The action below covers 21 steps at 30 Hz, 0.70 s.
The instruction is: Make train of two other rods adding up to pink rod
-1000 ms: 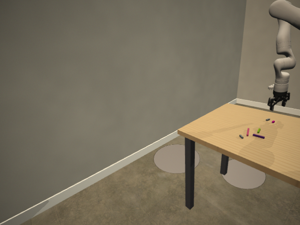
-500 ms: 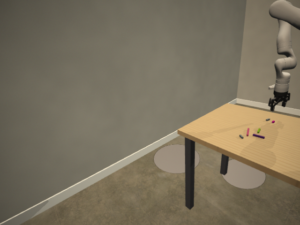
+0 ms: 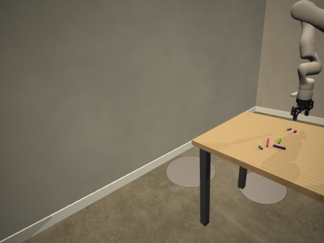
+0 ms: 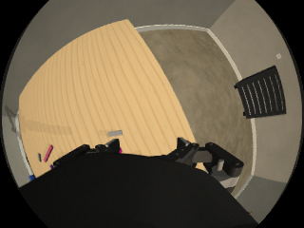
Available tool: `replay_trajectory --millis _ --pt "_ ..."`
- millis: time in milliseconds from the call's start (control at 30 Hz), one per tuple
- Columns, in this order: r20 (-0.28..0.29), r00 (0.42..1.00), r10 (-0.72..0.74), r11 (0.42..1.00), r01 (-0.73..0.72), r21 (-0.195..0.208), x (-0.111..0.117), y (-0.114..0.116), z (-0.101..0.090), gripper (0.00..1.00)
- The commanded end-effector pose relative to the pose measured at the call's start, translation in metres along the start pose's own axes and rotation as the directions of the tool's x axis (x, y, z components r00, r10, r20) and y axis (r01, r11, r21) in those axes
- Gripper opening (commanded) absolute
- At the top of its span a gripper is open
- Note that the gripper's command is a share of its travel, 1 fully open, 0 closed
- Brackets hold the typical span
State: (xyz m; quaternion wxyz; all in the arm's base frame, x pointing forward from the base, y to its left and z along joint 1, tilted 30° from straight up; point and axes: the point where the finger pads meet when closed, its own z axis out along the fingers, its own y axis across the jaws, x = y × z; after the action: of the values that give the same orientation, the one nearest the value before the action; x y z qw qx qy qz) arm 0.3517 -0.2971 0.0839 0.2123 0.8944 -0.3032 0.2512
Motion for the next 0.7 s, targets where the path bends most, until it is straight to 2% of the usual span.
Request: replay_trajectory --millis 0,100,300,333,633,667 --pt "0.008 1.0 -0.01 1.0 0.01 0.004 -0.004 -0.001 0.001 1.0" --pt "0.017 0.999 -0.034 0.999 0.034 0.013 -0.01 -0.001 0.0 1.0" --pt "0.011 0.999 -0.031 0.999 0.031 0.013 -0.006 -0.002 0.001 1.0" --pt "0.019 0.998 -0.055 0.998 0.054 0.022 -0.013 -0.002 0.0 1.0" --pt "0.013 0.999 -0.052 0.998 0.051 0.022 -0.009 -0.003 0.0 1.0" --pt "0.022 0.997 -0.074 0.997 0.074 0.031 -0.015 -0.004 -0.001 1.0"
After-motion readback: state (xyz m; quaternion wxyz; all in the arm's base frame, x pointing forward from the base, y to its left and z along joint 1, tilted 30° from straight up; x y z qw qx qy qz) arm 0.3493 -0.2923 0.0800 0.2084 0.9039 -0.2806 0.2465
